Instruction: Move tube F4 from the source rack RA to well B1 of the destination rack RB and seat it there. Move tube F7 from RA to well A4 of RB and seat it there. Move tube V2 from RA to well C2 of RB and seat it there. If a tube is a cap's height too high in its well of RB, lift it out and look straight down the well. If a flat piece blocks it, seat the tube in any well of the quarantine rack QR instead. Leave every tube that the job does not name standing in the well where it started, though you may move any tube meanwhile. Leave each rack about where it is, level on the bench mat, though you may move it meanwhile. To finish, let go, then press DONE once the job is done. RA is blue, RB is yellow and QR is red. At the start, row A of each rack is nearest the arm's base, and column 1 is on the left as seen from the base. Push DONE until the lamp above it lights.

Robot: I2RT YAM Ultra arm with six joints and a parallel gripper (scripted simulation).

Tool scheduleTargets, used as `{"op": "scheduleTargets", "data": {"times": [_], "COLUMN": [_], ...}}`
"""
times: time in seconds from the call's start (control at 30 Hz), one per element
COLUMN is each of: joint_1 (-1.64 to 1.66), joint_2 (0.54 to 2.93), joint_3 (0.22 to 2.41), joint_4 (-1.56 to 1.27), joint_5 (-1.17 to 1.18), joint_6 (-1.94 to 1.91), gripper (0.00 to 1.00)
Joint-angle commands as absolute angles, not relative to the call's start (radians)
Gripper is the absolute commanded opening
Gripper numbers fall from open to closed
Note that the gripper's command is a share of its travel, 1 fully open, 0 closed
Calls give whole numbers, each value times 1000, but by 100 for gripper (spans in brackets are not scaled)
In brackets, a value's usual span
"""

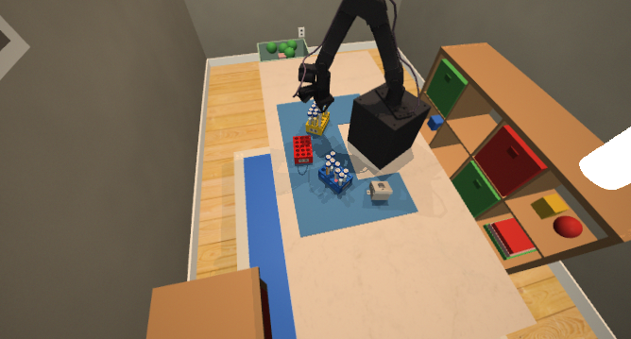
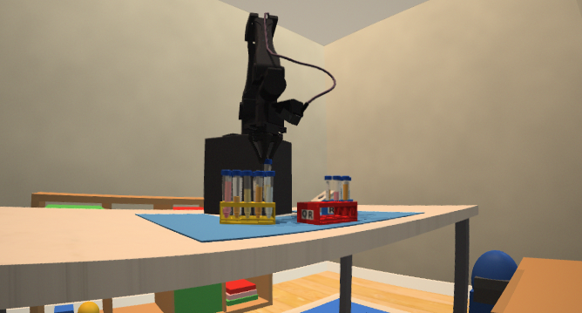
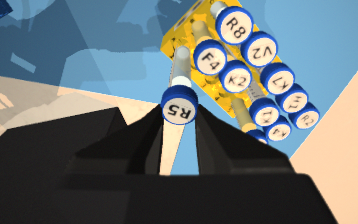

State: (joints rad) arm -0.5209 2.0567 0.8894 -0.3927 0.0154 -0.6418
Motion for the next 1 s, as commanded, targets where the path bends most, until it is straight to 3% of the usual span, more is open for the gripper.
{"op": "scheduleTargets", "data": {"times": [0.0, 0.97], "joint_1": [-530, -542], "joint_2": [2073, 2121], "joint_3": [917, 916], "joint_4": [-373, -329], "joint_5": [8, 22], "joint_6": [-650, -658], "gripper": [0, 0]}}
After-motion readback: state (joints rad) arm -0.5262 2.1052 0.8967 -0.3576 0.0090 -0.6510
